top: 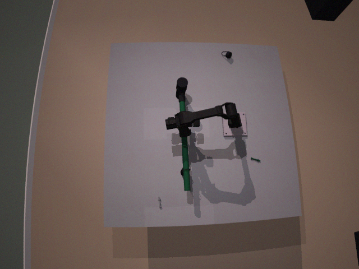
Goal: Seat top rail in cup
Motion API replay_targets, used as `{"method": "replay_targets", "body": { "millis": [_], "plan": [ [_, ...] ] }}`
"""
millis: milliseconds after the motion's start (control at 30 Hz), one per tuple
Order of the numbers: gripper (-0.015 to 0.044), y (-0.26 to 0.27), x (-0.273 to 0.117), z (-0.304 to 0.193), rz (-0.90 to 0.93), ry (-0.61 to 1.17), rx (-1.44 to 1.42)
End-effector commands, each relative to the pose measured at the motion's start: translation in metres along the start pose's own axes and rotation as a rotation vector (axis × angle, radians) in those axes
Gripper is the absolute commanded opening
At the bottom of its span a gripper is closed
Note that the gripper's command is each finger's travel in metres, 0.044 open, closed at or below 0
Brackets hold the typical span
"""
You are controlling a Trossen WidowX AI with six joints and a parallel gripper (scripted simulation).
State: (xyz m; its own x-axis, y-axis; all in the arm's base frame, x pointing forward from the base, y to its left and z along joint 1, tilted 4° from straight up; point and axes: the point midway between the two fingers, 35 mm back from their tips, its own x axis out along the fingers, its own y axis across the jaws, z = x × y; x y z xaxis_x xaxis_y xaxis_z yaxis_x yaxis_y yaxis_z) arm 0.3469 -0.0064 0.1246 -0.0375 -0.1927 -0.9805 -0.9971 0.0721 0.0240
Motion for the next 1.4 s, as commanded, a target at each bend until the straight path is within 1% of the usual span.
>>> {"method": "replay_targets", "body": {
  "millis": [0, 1367],
  "plan": [
    [0.0000, 0.000, 0.000, -0.003, 0.000, 0.002, 0.000],
    [0.0000, 0.000, 0.001, -0.017, 0.000, 0.004, 0.000]
  ]
}}
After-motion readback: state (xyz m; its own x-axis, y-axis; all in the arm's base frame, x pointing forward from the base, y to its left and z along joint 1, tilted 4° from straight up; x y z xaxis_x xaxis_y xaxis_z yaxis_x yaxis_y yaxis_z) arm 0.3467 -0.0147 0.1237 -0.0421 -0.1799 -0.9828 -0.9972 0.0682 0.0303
